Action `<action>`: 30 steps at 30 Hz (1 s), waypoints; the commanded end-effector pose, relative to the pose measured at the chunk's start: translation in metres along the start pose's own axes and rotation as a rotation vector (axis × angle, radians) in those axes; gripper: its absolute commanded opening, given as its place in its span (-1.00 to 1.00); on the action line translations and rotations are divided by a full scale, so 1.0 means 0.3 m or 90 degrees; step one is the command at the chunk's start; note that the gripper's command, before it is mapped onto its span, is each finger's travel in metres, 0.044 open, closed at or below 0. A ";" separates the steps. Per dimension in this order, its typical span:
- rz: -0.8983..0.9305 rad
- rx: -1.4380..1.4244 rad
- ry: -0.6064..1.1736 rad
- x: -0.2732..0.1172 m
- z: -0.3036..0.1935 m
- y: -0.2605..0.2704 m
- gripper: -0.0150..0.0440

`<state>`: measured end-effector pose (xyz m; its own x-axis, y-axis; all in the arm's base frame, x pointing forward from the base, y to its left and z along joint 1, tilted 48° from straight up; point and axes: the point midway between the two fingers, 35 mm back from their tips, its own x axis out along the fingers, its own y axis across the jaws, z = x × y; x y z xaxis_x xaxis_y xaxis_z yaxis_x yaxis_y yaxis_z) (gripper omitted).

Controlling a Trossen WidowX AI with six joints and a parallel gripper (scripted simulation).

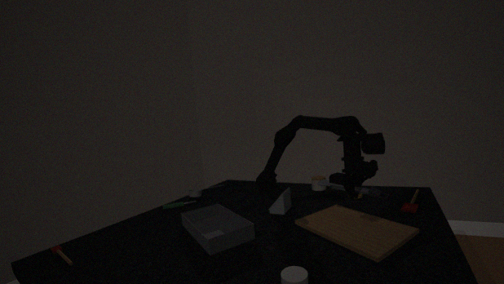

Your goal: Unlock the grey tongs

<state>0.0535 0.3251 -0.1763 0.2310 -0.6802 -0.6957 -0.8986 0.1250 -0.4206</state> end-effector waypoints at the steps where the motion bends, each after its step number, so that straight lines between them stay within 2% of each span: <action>1: -0.002 -0.001 -0.001 0.026 0.002 -0.002 -1.00; 30: 0.003 0.004 0.003 0.186 -0.010 -0.004 -1.00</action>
<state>0.0646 0.2893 -0.2097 0.2218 -0.6846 -0.6944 -0.8971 0.1359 -0.4205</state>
